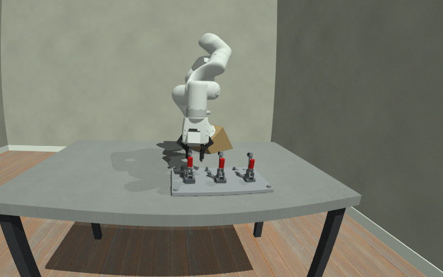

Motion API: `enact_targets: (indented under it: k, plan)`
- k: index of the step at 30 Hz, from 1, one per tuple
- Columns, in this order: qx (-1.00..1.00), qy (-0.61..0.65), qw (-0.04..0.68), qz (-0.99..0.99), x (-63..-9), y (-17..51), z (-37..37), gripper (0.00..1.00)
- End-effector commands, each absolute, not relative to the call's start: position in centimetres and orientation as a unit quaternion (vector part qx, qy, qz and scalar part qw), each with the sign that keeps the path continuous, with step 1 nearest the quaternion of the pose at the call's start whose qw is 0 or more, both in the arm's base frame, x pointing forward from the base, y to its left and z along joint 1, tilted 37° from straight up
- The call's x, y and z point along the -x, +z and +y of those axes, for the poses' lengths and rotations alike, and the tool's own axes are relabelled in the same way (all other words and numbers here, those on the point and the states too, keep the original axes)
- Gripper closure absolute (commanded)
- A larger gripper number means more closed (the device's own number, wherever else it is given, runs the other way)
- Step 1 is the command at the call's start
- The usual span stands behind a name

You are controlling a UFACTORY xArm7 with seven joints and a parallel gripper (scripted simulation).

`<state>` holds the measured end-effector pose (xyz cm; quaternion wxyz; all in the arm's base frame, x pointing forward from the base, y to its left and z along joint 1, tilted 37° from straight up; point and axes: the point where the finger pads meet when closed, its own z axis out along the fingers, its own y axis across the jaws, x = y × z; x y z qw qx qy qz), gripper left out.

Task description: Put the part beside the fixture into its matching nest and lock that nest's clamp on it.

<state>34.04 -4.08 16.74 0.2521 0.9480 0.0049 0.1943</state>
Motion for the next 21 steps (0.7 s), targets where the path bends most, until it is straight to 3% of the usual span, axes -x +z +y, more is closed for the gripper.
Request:
enact_targets:
  k: [1, 21]
  plan:
    - [-0.948, 0.196, 0.252, 0.006, -29.5, 19.7, -5.0, 0.53]
    - [-0.948, 0.196, 0.252, 0.006, -27.3, 24.2, -2.3, 0.53]
